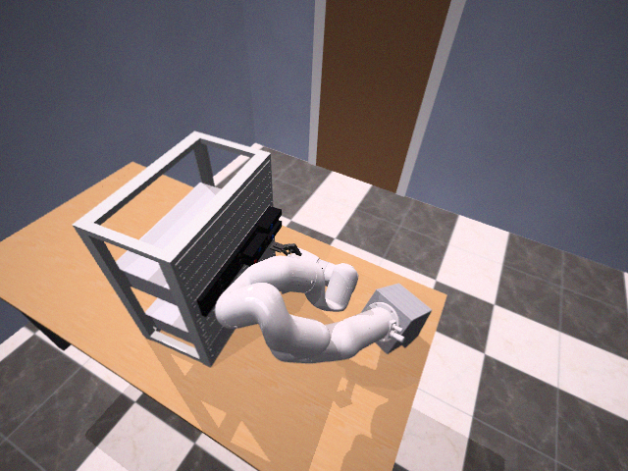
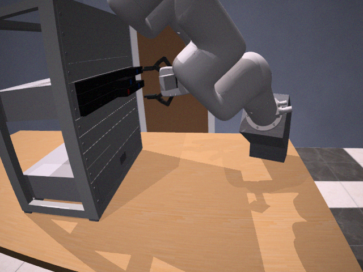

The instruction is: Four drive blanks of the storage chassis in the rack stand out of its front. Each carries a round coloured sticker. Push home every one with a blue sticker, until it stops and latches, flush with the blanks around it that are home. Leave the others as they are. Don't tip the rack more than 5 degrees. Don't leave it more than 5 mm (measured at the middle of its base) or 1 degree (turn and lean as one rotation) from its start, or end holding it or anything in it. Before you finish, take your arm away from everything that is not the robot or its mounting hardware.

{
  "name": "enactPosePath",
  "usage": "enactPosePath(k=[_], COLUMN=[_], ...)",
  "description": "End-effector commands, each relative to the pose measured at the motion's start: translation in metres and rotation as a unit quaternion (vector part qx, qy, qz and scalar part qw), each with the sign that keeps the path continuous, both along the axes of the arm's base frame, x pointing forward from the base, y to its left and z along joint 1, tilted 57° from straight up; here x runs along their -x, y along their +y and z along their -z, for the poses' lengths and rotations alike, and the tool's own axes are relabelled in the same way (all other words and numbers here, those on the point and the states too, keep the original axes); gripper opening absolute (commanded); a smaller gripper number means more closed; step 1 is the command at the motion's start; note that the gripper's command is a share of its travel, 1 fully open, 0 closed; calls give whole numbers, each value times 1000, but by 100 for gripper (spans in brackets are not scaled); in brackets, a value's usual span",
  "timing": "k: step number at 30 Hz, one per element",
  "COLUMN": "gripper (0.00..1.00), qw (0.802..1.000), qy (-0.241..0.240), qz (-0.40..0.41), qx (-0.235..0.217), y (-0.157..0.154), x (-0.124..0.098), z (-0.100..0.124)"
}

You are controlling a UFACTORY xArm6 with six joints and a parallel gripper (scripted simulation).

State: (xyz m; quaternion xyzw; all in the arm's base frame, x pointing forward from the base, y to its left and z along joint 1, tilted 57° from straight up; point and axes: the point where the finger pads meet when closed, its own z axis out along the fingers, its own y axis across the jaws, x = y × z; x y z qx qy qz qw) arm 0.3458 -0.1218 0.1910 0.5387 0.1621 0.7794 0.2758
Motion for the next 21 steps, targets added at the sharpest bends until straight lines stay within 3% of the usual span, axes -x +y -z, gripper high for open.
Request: enactPosePath(k=[1,10,21], gripper=[100,100,100], qw=[1000,1000,1000], qy=[-1,-1,-1], qz=[1,1,1], qx=[1,1,1], y=[-1,-10,-55], x=[0,-2,-11], z=[0,8,49])
